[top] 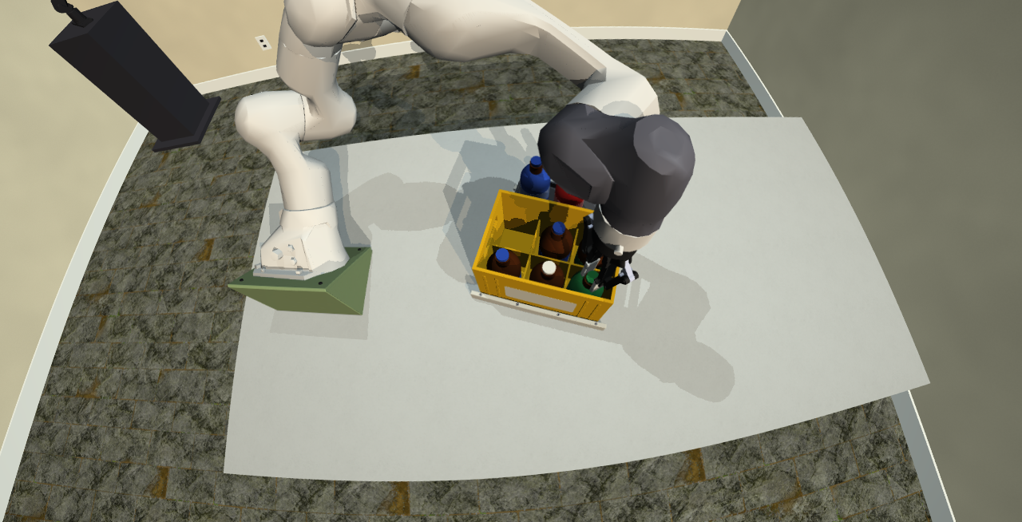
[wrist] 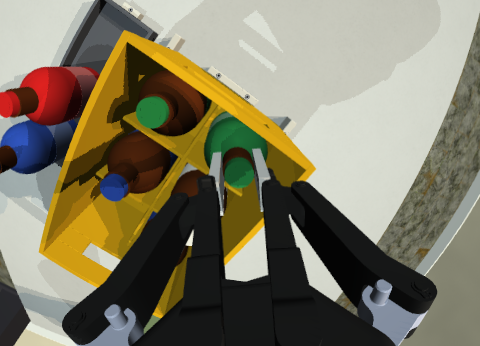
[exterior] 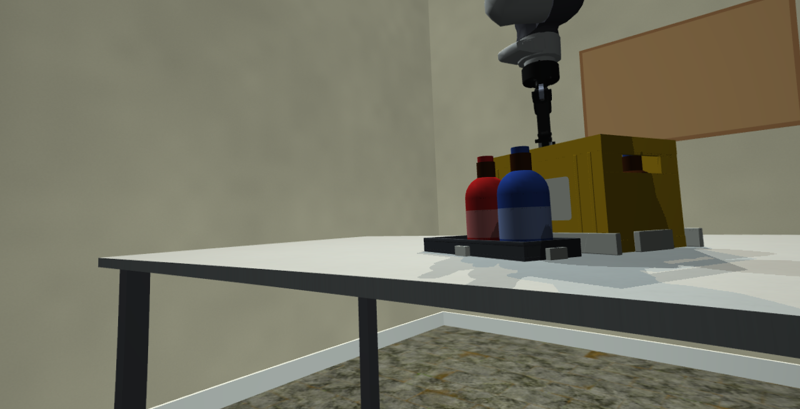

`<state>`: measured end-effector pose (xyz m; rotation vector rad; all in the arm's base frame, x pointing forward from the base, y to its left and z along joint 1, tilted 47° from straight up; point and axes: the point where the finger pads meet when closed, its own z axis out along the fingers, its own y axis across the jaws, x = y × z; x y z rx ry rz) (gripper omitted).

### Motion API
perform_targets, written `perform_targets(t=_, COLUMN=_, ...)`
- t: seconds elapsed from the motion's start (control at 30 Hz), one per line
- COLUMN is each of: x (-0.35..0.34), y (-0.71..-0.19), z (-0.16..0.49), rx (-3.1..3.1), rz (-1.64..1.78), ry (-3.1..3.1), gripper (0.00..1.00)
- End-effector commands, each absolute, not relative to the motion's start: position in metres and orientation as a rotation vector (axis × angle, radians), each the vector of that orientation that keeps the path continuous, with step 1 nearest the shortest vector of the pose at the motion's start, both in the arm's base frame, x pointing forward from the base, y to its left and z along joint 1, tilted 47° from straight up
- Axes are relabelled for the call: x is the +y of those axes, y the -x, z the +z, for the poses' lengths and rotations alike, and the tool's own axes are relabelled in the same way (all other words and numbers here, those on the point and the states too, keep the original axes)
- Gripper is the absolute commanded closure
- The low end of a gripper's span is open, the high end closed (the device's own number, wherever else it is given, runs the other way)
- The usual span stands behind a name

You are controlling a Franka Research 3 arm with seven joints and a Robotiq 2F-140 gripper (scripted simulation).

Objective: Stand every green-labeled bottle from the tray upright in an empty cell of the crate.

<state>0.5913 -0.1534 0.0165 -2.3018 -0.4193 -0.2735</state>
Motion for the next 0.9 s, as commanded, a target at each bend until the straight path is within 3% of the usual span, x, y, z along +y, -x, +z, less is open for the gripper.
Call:
perform_targets(t=0.0, x=-0.158, y=-0.5939, z=0.0186, rx=-0.419, rz=-0.287, ry=2.309, gripper=1.0)
perform_targets(t=0.03, x=-0.158, y=-0.5939, z=0.0186, rx=-0.419, rz=-0.287, ry=2.309, gripper=0.62)
perform_targets(t=0.87, x=-0.158, y=-0.5939, z=0.0186, rx=-0.419, rz=-0.287, ry=2.309, gripper=0.62)
